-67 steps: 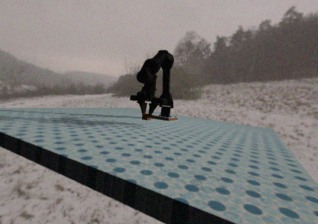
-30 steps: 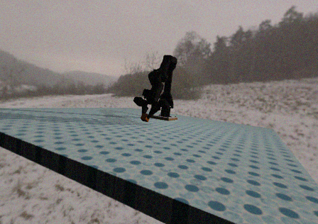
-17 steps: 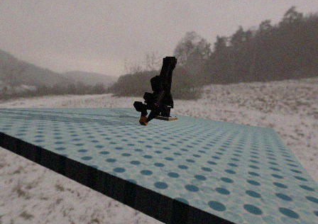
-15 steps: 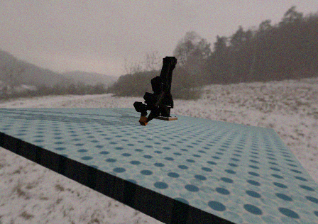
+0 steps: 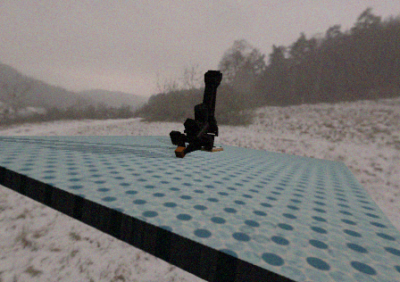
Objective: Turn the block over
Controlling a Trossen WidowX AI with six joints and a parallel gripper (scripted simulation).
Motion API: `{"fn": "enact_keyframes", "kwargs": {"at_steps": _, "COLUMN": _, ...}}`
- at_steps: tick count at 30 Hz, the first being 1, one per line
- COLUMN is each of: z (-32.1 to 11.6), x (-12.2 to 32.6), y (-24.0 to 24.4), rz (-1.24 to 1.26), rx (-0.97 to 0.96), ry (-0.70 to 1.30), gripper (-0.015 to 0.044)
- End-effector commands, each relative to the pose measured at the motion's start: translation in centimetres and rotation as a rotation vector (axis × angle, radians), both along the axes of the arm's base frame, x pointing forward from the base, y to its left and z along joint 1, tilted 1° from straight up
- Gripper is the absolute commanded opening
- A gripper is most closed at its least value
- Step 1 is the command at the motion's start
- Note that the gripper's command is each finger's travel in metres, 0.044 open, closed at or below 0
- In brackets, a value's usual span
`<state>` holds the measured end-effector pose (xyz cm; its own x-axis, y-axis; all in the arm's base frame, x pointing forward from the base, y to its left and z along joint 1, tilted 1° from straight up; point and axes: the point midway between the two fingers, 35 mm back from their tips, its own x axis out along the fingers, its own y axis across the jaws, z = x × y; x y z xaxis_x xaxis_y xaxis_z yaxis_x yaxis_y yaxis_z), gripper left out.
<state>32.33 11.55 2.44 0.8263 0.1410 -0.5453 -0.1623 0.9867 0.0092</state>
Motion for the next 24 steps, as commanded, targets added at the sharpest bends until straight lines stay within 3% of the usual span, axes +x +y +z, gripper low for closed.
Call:
{"fn": "enact_keyframes", "kwargs": {"at_steps": 1, "z": -0.02, "x": -0.54, "y": -0.34, "rz": -0.006, "rx": 0.000, "ry": -0.051, "gripper": 0.0000}}
{"fn": "enact_keyframes", "kwargs": {"at_steps": 21, "z": 0.16, "x": -0.68, "y": -0.39, "rz": -0.006, "rx": 0.006, "ry": -0.085, "gripper": 0.0000}}
{"fn": "enact_keyframes", "kwargs": {"at_steps": 24, "z": 0.16, "x": -0.68, "y": -0.39, "rz": -0.006, "rx": 0.006, "ry": -0.085, "gripper": 0.0079}}
